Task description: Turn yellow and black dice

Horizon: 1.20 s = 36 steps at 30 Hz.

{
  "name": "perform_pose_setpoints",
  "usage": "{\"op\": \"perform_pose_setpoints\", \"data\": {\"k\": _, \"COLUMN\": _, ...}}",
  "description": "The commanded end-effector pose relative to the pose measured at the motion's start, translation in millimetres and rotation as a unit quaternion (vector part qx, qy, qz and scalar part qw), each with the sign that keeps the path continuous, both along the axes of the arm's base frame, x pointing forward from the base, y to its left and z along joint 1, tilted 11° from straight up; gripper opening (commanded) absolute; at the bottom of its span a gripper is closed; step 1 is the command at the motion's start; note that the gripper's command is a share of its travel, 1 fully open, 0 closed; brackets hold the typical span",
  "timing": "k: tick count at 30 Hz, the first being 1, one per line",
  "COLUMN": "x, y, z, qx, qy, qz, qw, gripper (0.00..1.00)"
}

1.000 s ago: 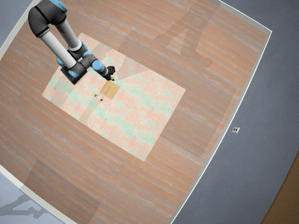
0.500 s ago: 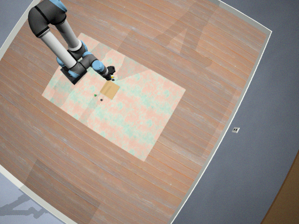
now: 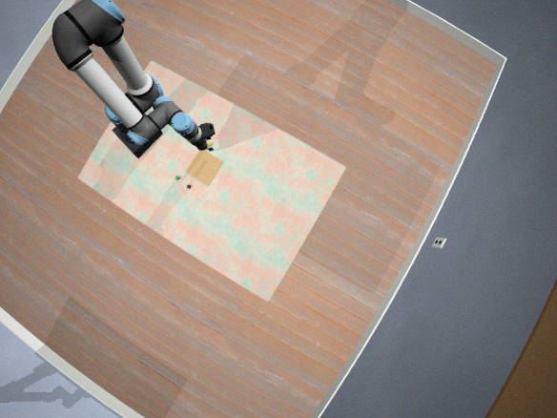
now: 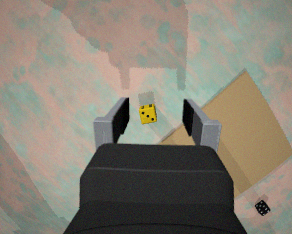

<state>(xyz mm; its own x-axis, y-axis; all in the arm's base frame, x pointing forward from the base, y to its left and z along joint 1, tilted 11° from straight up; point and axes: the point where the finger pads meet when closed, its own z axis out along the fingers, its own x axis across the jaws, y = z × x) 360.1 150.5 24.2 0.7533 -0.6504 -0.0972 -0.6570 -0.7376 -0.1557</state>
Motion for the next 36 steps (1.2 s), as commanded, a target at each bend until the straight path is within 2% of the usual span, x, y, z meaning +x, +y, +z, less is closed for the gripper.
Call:
{"op": "perform_pose_setpoints", "data": {"k": 1, "x": 1.7, "y": 0, "z": 0.6, "qx": 0.0, "qy": -0.001, "qz": 0.0, "qw": 1.0, "gripper": 1.0}}
{"op": "perform_pose_setpoints", "data": {"k": 10, "x": 1.6, "y": -1, "z": 6.6, "qx": 0.0, "qy": -0.001, "qz": 0.0, "qw": 1.0, "gripper": 1.0}}
{"op": "perform_pose_setpoints", "data": {"k": 18, "x": 0.6, "y": -6, "z": 35.2, "qx": 0.0, "qy": -0.001, "qz": 0.0, "qw": 1.0, "gripper": 1.0}}
{"op": "perform_pose_setpoints", "data": {"k": 20, "x": 0.6, "y": -6, "z": 35.2, "qx": 0.0, "qy": -0.001, "qz": 0.0, "qw": 1.0, "gripper": 1.0}}
{"op": "perform_pose_setpoints", "data": {"k": 31, "x": -1.2, "y": -17, "z": 92.7, "qx": 0.0, "qy": -0.001, "qz": 0.0, "qw": 1.0, "gripper": 1.0}}
{"op": "perform_pose_setpoints", "data": {"k": 36, "x": -1.7, "y": -19, "z": 106.9, "qx": 0.0, "qy": -0.001, "qz": 0.0, "qw": 1.0, "gripper": 1.0}}
